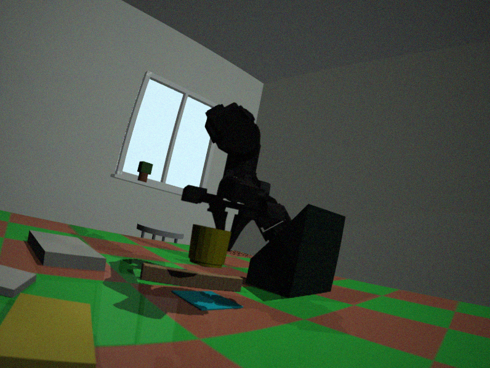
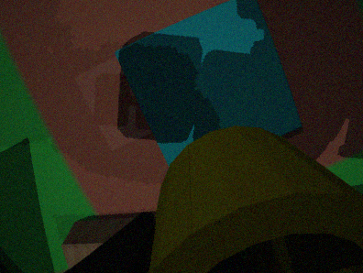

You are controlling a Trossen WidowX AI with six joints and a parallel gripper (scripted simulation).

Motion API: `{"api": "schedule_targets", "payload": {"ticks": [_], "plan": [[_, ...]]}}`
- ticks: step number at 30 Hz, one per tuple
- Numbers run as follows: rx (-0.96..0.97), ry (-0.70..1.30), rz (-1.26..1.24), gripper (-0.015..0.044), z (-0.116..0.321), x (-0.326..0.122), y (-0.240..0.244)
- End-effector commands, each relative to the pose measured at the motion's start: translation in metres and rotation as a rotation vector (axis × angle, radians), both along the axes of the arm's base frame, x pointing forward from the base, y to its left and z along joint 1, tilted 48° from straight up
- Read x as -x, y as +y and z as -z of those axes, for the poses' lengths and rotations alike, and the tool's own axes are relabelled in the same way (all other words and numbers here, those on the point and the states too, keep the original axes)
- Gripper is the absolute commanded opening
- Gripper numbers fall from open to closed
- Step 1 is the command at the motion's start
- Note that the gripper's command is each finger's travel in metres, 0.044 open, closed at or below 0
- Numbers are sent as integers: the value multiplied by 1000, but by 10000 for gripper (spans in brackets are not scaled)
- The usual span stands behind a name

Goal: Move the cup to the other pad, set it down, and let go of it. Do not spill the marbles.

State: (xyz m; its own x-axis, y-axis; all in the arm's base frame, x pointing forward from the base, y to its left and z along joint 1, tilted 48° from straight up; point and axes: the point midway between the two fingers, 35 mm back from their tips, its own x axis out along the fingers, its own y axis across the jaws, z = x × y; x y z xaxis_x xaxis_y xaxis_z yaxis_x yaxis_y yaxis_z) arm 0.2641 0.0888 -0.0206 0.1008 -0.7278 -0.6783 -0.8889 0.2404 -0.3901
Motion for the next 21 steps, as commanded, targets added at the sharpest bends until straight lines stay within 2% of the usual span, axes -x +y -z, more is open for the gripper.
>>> {"api": "schedule_targets", "payload": {"ticks": [1,21], "plan": [[-6,-4,2,0,5,-3,7],[-7,-5,2,0,26,-10,26]]}}
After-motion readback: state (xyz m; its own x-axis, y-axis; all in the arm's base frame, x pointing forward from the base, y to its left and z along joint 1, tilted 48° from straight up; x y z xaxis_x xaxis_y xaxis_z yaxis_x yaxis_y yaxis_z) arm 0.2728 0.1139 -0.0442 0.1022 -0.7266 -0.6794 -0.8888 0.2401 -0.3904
